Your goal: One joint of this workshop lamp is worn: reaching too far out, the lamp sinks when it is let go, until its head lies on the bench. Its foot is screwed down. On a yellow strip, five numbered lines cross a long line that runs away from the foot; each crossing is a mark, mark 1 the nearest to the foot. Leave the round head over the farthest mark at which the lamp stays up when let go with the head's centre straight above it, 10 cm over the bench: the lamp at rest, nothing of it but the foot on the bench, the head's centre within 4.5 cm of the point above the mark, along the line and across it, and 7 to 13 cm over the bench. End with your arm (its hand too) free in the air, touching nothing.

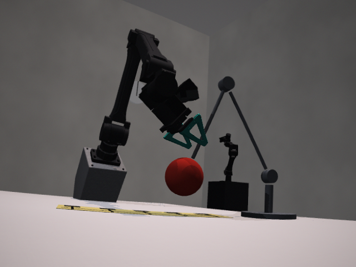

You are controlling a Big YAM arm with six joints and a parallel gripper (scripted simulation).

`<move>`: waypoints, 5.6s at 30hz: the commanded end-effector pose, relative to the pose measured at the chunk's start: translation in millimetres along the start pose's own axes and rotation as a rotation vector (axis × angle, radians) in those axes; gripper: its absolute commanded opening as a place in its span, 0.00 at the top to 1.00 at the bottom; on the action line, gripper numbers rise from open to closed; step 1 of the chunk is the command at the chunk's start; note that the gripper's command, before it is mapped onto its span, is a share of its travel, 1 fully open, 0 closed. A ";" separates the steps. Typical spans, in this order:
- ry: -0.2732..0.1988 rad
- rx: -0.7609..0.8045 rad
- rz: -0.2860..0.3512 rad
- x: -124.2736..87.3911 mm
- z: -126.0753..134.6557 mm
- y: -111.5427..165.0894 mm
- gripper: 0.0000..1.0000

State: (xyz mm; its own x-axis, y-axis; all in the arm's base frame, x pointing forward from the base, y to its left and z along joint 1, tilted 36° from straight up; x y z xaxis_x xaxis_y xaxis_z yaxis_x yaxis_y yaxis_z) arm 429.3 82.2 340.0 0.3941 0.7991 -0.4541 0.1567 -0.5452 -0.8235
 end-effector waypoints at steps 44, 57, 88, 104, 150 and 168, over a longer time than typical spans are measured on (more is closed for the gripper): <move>-0.007 0.071 0.002 -113.6 13.5 11.7 0.00; -0.004 0.108 0.006 -126.7 10.3 1.6 0.00; -0.011 0.124 0.006 -124.1 17.7 -1.1 0.00; -0.012 0.127 0.006 -123.9 18.3 -0.5 0.00; 0.105 -0.031 0.211 -73.1 14.7 -34.0 0.00; 0.114 -0.037 0.218 -38.1 14.0 -28.5 0.00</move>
State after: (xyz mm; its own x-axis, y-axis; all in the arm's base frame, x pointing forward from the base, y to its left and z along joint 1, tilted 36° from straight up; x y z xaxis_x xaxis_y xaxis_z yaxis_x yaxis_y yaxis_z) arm 390.3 65.3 373.9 0.5170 0.6239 -0.5861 0.0912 -0.7209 -0.6870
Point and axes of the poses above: the point where the finger pads meet when closed, its own x axis out along the fingers, its own z axis across the jaws, y = z × x, the point moved 2 cm from there along -x, back along the fingers, and after that the axes turned 14 degrees about x, right-handed, at the moved point
